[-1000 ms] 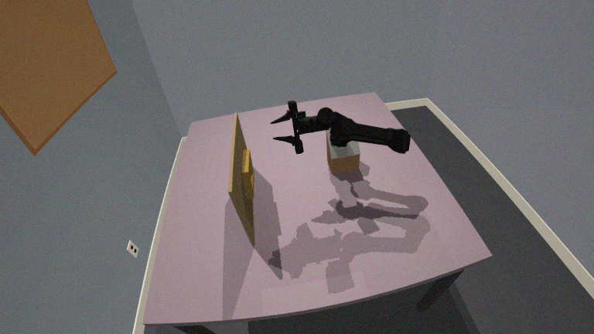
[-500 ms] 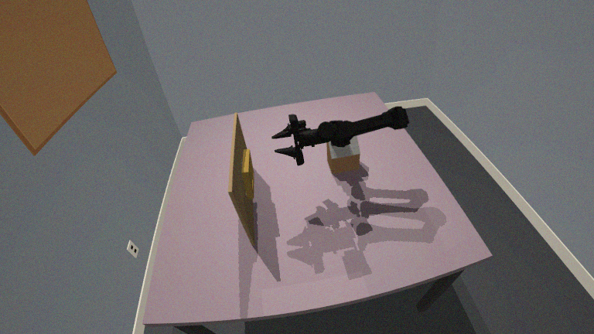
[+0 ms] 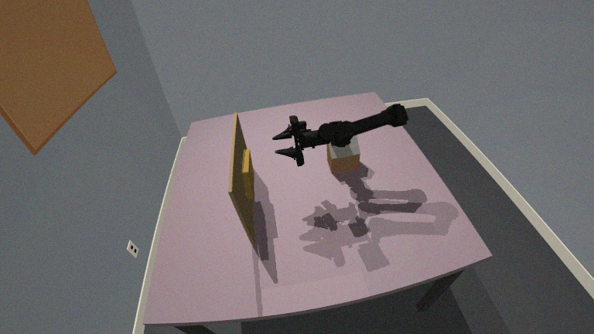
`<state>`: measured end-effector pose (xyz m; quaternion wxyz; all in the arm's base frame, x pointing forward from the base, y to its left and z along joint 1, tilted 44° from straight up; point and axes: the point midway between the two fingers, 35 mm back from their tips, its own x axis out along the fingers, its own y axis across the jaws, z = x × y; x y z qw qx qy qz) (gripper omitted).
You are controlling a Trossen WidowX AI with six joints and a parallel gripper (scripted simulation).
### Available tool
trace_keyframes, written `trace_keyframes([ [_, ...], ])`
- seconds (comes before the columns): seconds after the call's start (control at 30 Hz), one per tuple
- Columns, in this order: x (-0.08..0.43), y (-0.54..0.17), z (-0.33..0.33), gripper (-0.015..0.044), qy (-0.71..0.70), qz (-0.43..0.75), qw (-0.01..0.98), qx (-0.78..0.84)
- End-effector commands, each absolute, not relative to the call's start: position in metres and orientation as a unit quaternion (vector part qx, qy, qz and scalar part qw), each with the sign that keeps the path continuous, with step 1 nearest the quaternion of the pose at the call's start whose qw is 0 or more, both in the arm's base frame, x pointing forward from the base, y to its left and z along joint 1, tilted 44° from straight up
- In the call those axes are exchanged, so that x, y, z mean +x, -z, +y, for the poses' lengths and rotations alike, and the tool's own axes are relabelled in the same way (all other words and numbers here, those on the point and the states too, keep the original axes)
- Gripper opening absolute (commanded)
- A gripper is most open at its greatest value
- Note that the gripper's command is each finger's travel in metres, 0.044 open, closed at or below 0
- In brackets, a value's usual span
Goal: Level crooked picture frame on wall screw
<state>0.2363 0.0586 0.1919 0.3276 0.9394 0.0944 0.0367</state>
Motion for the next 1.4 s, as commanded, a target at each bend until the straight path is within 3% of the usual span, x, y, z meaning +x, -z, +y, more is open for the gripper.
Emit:
trace_keyframes([
  [0.0, 0.236, -0.192, 0.058, 0.026, -0.037, 0.092, 0.33, 0.939],
  [0.8, 0.305, -0.154, 0.111, 0.026, -0.038, 0.091, 0.329, 0.939],
  [1.37, 0.31, -0.149, 0.115, 0.026, -0.038, 0.091, 0.329, 0.939],
])
